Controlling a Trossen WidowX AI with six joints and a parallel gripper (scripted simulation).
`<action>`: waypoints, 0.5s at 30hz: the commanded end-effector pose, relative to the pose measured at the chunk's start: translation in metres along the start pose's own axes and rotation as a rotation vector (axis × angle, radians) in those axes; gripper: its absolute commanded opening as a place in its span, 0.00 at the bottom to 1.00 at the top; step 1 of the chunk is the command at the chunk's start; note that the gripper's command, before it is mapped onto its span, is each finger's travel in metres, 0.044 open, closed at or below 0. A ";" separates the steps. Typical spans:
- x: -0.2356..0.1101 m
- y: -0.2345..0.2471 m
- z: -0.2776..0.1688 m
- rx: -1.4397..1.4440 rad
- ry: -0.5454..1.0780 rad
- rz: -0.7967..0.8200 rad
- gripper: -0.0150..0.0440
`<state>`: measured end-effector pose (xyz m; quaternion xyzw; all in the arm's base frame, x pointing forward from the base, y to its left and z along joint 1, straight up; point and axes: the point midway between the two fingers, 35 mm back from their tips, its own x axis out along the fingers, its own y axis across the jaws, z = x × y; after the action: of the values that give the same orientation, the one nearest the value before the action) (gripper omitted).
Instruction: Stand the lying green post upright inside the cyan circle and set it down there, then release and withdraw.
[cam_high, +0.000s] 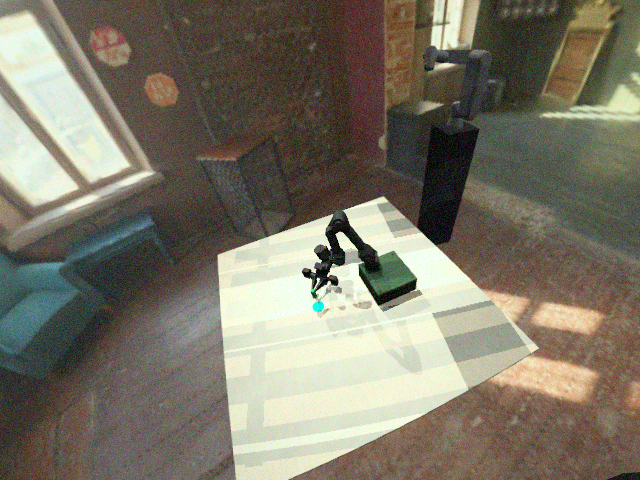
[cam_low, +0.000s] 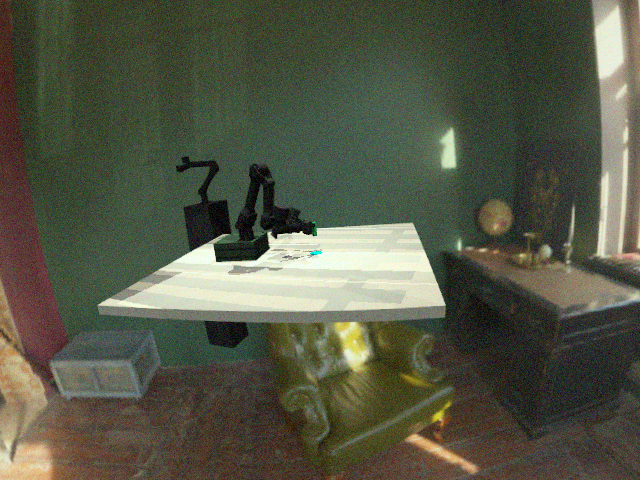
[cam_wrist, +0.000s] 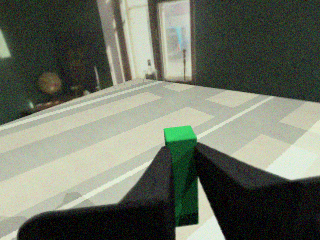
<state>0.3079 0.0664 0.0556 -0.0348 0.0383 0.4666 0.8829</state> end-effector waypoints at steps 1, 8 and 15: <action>0.002 -0.002 -0.010 -0.011 0.003 0.007 0.29; 0.004 -0.002 -0.028 -0.016 0.013 0.013 0.29; 0.005 0.000 -0.048 -0.021 0.022 0.019 0.29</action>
<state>0.3086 0.0658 0.0155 -0.0441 0.0456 0.4723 0.8791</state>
